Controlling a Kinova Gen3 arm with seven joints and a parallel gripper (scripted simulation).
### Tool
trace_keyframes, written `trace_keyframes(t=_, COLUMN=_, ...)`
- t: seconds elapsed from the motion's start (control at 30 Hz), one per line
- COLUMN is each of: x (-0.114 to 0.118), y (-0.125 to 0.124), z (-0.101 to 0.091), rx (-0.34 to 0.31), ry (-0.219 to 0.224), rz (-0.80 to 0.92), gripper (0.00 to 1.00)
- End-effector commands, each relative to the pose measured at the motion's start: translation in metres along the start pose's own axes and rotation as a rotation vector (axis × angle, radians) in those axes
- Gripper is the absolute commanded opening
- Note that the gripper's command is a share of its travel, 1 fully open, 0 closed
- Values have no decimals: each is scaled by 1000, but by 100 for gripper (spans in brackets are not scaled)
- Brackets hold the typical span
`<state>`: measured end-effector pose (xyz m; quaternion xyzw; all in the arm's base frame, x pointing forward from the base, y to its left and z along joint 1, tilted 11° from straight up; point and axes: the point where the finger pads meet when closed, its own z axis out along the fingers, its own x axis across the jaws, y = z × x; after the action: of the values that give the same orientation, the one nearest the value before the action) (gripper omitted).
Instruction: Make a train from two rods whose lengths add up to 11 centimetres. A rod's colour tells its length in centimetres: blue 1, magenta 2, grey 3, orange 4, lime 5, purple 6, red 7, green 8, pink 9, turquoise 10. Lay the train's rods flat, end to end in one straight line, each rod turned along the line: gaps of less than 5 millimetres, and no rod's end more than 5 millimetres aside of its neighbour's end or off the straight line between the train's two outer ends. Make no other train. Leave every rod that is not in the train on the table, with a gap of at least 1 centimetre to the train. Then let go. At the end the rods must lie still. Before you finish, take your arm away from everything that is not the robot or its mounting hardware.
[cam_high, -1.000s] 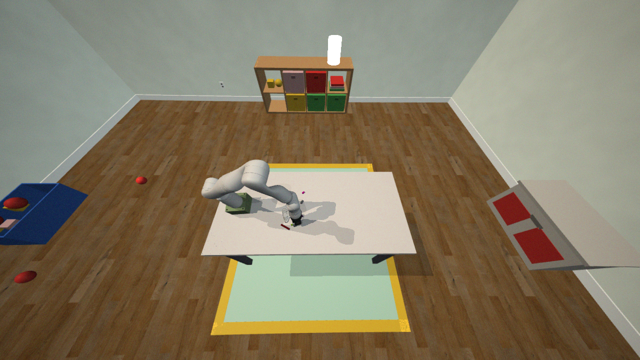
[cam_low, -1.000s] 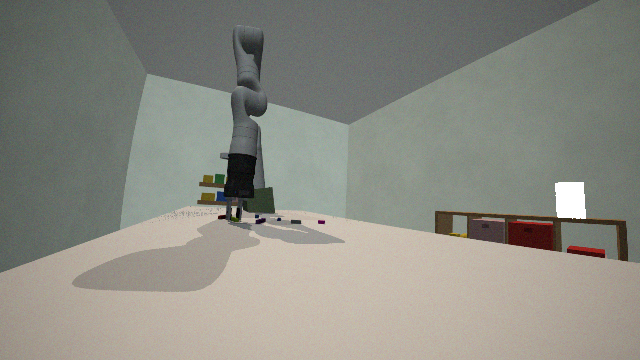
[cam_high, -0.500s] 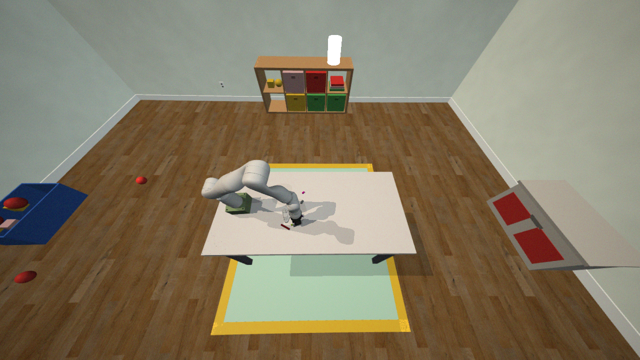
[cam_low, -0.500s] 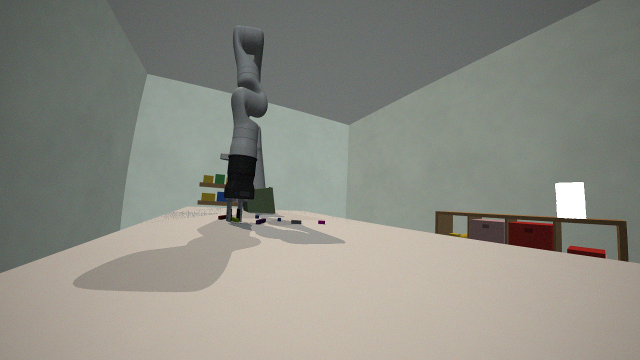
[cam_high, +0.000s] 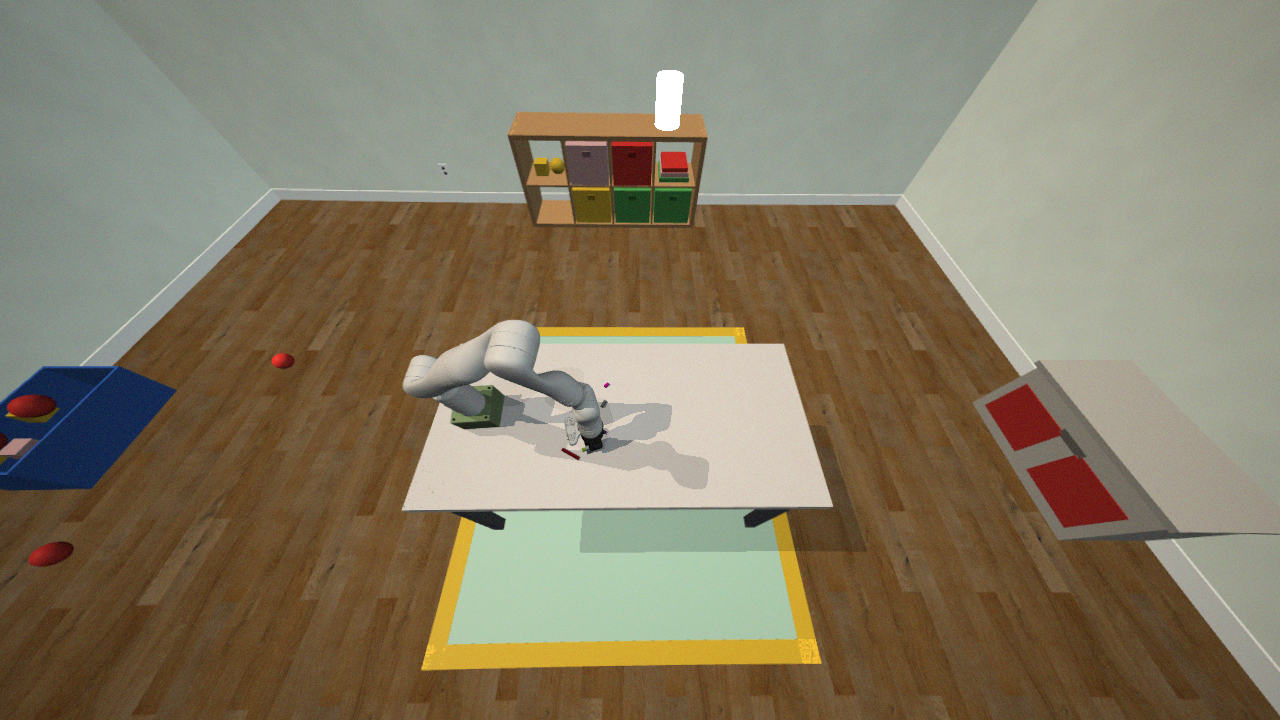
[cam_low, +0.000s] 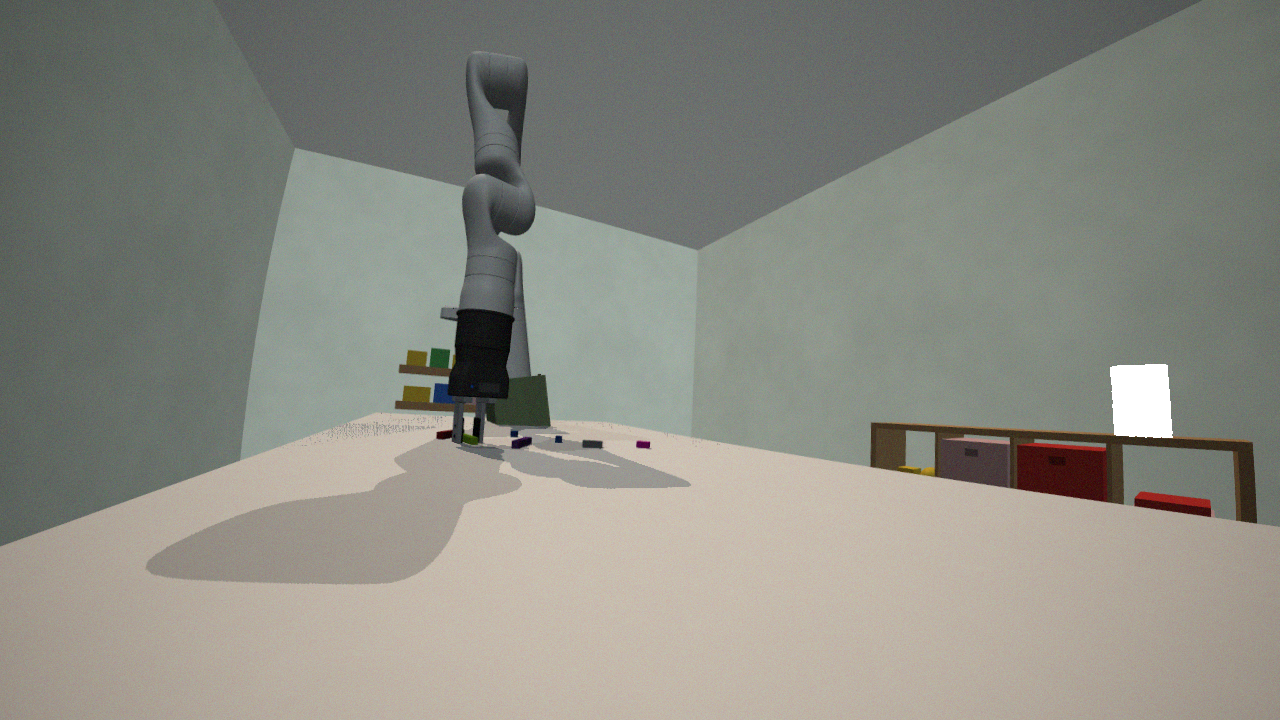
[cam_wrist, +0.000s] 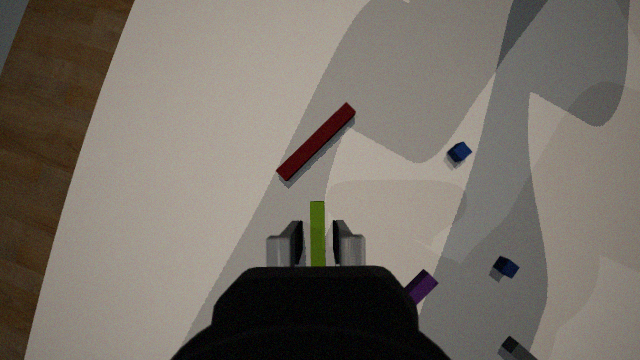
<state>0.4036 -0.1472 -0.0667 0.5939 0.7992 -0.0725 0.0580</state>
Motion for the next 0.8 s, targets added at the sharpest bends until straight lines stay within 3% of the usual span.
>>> trace_keyframes(t=0.0, x=0, y=1, z=-1, rx=-2, ry=-1, rz=0, gripper=54)
trace_keyframes(t=0.3, x=0, y=1, z=-1, rx=-2, ry=-1, rz=0, gripper=54)
trace_keyframes(t=0.33, x=0, y=1, z=-1, rx=-2, ry=-1, rz=0, gripper=24)
trace_keyframes(t=0.77, x=0, y=1, z=-1, rx=-2, ry=-1, rz=0, gripper=24)
